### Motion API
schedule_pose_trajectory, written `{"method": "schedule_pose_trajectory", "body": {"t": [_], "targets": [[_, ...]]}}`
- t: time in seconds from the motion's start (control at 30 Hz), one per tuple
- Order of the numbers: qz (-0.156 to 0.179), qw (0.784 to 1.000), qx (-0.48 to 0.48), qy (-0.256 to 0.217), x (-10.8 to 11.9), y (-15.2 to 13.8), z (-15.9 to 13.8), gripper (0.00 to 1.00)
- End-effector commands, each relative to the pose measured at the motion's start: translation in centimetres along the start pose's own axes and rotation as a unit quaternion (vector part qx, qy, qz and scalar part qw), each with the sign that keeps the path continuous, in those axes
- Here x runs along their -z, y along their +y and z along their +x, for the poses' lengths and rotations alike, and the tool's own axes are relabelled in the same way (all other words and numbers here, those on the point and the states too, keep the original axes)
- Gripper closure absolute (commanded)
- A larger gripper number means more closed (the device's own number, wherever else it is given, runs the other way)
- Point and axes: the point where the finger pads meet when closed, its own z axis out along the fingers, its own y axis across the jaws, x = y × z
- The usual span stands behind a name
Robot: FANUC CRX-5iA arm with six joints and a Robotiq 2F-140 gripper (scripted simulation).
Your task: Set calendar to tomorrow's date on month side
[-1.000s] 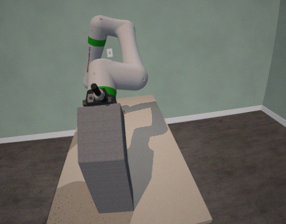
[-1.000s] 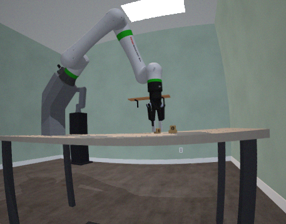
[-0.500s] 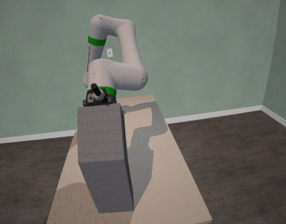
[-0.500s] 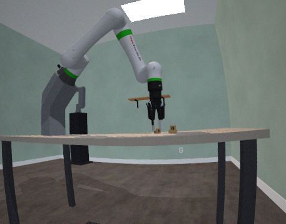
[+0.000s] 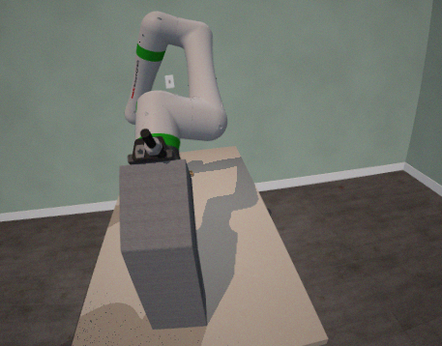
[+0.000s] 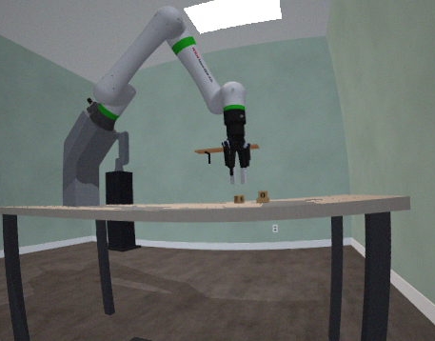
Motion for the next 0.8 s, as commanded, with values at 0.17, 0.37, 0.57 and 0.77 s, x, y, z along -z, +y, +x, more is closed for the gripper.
{"method": "schedule_pose_trajectory", "body": {"t": [0.17, 0.37, 0.57, 0.77], "targets": [[0.0, 1.0, 0.0, 0.0, 2.4, 0.0, 0.0, 0.64], [0.0, 1.0, 0.0, 0.0, 2.4, 0.0, 0.0, 0.0], [0.0, 1.0, 0.0, 0.0, 2.4, 0.0, 0.0, 0.0], [0.0, 1.0, 0.0, 0.0, 2.4, 0.0, 0.0, 0.0]]}}
